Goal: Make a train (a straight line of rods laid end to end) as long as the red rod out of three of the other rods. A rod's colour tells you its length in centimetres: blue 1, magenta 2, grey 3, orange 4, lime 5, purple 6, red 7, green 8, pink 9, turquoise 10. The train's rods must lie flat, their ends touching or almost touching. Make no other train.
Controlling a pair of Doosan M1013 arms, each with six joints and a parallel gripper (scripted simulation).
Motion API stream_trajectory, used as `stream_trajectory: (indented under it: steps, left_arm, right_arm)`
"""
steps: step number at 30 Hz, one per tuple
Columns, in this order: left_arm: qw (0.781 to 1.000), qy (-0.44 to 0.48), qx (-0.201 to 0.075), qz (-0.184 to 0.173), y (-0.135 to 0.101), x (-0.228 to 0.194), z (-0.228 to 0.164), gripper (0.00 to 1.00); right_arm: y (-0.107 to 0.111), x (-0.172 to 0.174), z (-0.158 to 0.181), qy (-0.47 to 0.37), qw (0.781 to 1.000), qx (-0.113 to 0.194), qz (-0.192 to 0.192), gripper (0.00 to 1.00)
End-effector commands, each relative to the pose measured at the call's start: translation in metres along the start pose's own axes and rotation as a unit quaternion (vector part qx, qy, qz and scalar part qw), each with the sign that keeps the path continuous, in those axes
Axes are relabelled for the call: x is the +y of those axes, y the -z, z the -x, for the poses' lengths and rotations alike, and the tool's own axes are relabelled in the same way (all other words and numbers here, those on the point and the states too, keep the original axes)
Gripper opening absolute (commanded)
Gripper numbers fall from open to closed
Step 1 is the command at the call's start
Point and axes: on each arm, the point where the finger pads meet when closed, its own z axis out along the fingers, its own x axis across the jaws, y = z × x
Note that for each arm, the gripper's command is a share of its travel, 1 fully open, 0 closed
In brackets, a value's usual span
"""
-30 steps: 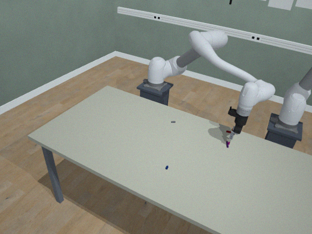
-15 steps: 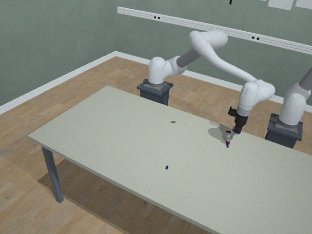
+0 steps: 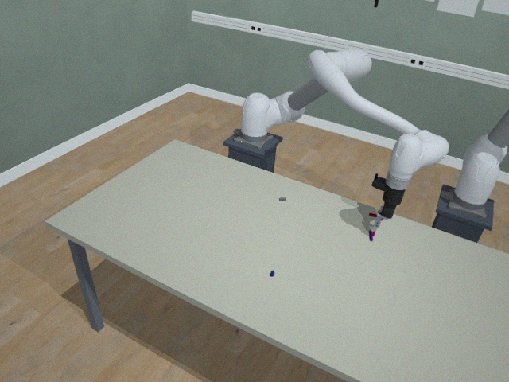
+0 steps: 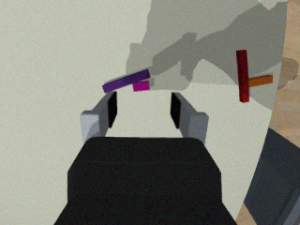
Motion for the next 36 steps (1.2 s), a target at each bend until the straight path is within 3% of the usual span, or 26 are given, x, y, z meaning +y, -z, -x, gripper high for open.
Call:
stream_trajectory:
  steps: [1, 36]
  left_arm:
    - [1.0, 0.0, -0.003, -0.003, -0.0022, -0.0038, 0.0001, 1.0]
    - [1.0, 0.0, -0.003, -0.003, -0.0022, -0.0038, 0.0001, 1.0]
  right_arm:
    - [0.0006, -0.0005, -0.0006, 0.0, 1.0, 0.004, 0.0, 1.0]
    - [0.0007, -0.002, 0.0034, 0.005, 1.0, 0.004, 0.0, 1.0]
